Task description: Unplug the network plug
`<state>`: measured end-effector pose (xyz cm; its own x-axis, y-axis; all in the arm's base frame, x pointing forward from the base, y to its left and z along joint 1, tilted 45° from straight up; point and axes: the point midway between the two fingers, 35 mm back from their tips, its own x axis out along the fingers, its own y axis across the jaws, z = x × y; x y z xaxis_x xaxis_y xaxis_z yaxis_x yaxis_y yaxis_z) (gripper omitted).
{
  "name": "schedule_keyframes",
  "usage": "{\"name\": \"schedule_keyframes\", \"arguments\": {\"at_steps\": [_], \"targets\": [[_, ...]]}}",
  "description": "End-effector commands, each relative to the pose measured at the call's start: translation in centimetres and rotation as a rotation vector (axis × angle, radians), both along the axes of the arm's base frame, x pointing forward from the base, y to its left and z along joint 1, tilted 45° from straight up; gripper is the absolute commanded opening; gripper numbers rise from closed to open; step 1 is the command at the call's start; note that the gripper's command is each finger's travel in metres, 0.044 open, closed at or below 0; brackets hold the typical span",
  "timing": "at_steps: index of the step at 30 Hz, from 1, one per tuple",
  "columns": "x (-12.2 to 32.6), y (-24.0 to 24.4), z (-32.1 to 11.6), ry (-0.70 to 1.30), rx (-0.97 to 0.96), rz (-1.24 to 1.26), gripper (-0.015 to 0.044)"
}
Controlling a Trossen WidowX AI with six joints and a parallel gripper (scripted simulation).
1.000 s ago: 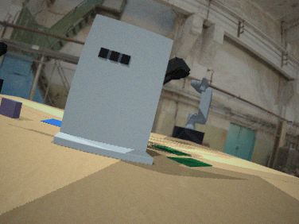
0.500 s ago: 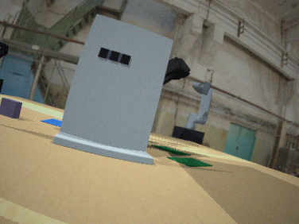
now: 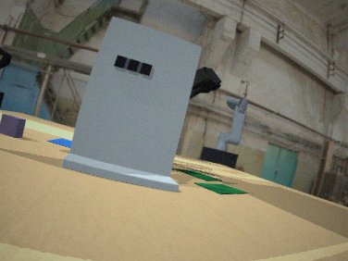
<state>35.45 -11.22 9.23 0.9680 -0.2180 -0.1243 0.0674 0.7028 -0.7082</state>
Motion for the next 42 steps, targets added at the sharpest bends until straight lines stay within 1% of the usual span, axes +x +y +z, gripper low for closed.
{"name": "schedule_keyframes", "arguments": {"at_steps": [1, 42], "targets": [[-0.5, 0.0, 0.0, 0.001, 0.003, -0.001, 0.0], [-3.0, -0.1, -0.4, 0.002, 0.003, -0.001, 0.0]]}}
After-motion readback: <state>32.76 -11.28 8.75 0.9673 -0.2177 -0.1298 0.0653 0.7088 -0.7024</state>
